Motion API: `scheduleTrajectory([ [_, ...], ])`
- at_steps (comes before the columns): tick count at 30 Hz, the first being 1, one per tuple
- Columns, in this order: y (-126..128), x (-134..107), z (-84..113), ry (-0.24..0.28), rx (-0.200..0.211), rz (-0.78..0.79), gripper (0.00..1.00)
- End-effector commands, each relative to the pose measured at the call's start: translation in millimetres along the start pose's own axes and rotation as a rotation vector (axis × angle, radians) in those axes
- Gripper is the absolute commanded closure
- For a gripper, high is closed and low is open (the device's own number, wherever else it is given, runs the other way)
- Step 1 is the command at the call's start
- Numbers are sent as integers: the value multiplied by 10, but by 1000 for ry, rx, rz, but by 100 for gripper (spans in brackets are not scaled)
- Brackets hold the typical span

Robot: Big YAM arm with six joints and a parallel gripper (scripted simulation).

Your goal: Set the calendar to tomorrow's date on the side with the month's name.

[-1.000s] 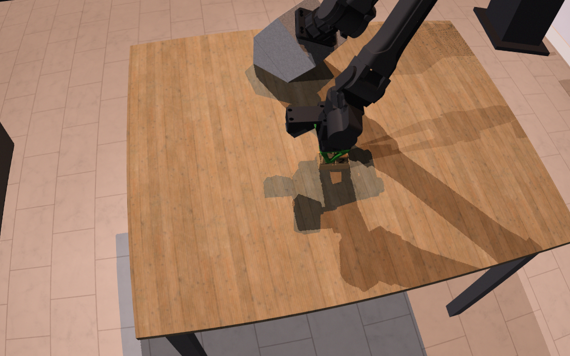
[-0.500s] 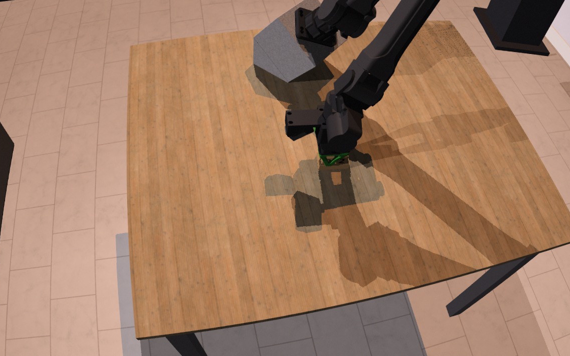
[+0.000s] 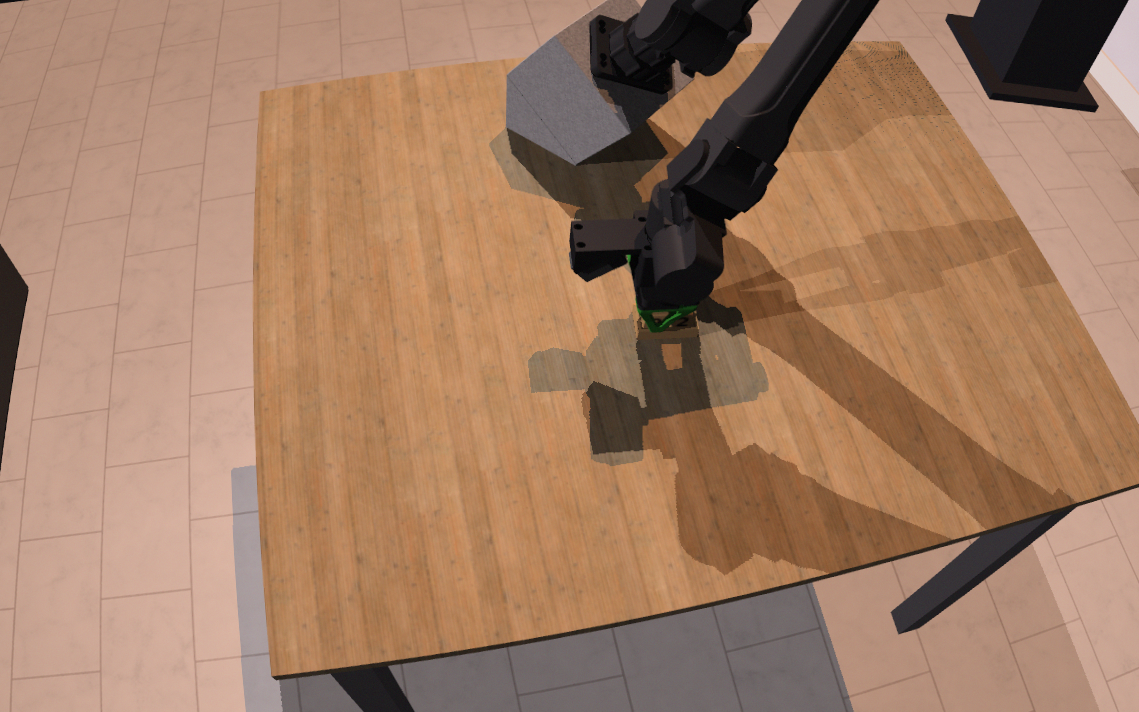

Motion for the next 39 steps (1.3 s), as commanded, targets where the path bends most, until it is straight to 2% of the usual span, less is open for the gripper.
scheduleTrajectory([
  [1, 44, 14, 18, -5, 20, -6, 55],
  [18, 44, 14, 18, -5, 20, -6, 55],
  [19, 44, 14, 18, -5, 20, -6, 74],
  [39, 43, 14, 18, -5, 20, -6, 74],
])
Point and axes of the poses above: the point where the finger pads meet when closed, its own z axis back along the fingers, its own y axis across the jaws, x = y × z, the point moved 9 cm from there along z, back along the fingers, and after that the axes turned 10 degrees about -z, right-handed, at the moved point
